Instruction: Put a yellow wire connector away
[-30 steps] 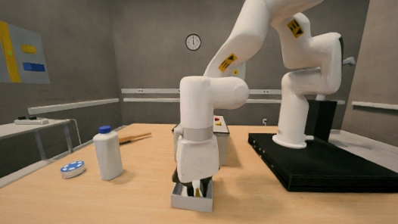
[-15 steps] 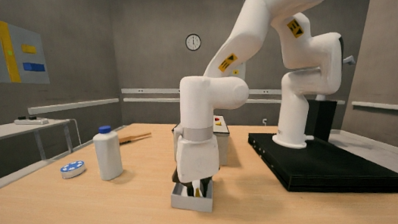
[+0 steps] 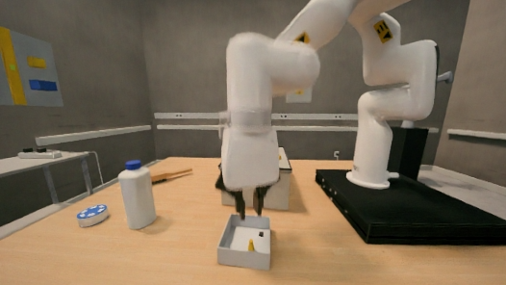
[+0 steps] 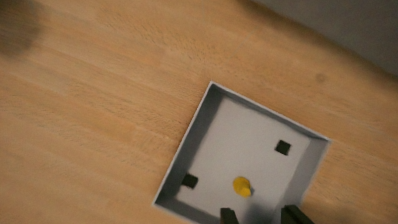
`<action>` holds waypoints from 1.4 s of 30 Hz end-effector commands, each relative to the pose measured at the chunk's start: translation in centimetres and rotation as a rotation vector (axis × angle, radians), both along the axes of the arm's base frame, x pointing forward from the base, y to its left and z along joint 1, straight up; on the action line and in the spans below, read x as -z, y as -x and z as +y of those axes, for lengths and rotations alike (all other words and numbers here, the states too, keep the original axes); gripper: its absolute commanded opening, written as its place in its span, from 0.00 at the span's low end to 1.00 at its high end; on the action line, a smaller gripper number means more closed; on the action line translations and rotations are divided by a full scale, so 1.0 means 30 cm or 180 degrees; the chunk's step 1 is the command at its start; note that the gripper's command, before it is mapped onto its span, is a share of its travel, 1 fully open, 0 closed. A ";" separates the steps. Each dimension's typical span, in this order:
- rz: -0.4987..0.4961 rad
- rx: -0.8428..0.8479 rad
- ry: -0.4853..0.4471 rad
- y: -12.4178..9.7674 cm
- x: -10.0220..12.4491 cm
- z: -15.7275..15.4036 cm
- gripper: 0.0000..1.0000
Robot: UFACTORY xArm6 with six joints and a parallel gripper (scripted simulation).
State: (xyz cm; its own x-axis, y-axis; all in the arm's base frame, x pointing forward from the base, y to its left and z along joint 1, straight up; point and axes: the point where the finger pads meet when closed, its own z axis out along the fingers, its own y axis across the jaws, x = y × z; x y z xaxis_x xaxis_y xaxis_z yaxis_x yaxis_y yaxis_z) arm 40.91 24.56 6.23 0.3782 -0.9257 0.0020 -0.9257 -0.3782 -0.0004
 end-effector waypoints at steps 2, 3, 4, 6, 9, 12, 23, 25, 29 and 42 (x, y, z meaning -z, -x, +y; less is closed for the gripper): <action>0.0009 0.0000 0.0006 0.004 -0.174 -0.002 0.30; 0.0009 0.0000 0.0006 0.004 -0.215 -0.002 0.30; 0.0009 0.0000 0.0006 0.004 -0.252 -0.002 0.30; 0.0009 0.0000 0.0006 0.004 -0.307 -0.002 0.30; 0.0009 0.0000 0.0006 0.004 -0.345 -0.002 0.30; 0.0009 0.0000 0.0006 0.004 -0.349 -0.002 0.30; 0.0009 0.0000 0.0006 0.004 -0.349 -0.002 0.30; 0.0009 0.0000 0.0006 0.004 -0.349 -0.002 0.30; 0.0009 0.0000 0.0006 0.004 -0.350 -0.002 0.30; 0.0009 0.0000 0.0006 0.004 -0.449 -0.001 0.30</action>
